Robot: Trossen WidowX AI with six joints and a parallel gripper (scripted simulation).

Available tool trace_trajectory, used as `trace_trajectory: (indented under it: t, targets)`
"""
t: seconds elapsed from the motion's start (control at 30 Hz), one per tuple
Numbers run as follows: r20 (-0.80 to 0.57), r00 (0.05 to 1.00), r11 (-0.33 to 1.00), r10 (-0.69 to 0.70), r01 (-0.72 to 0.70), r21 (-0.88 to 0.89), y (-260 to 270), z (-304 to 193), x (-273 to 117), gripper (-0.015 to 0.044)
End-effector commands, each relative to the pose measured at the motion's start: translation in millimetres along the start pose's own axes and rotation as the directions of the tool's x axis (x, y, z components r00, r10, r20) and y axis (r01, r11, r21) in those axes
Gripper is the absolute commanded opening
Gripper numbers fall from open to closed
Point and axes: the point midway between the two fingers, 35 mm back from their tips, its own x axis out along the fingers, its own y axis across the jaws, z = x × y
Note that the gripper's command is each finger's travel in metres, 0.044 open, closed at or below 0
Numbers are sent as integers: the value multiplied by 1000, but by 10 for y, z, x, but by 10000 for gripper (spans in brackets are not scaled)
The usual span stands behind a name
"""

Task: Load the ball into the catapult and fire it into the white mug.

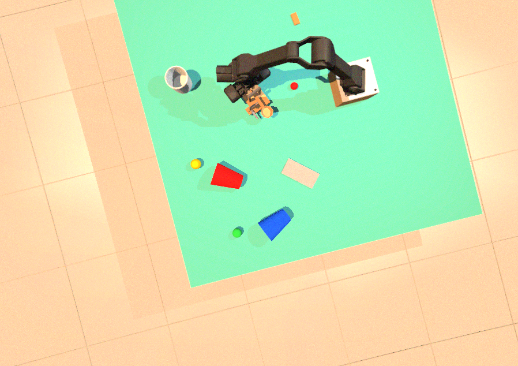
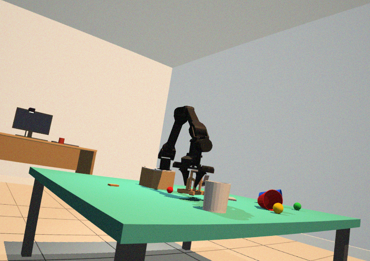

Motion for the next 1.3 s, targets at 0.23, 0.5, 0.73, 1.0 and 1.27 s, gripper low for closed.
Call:
trace_trajectory:
  t: [0.23,0.5,0.73,1.0,1.27]
  targets:
    - [-2,1000,1000,3,-3,-6,8,-6,173,0]
    - [0,1000,1000,0,0,0,5,-3,227,0]
    - [0,1000,1000,0,0,0,5,-3,227,79]
    - [0,1000,1000,0,0,0,5,-3,227,289]
    - [1,1000,1000,1,-1,0,23,14,-360,440]
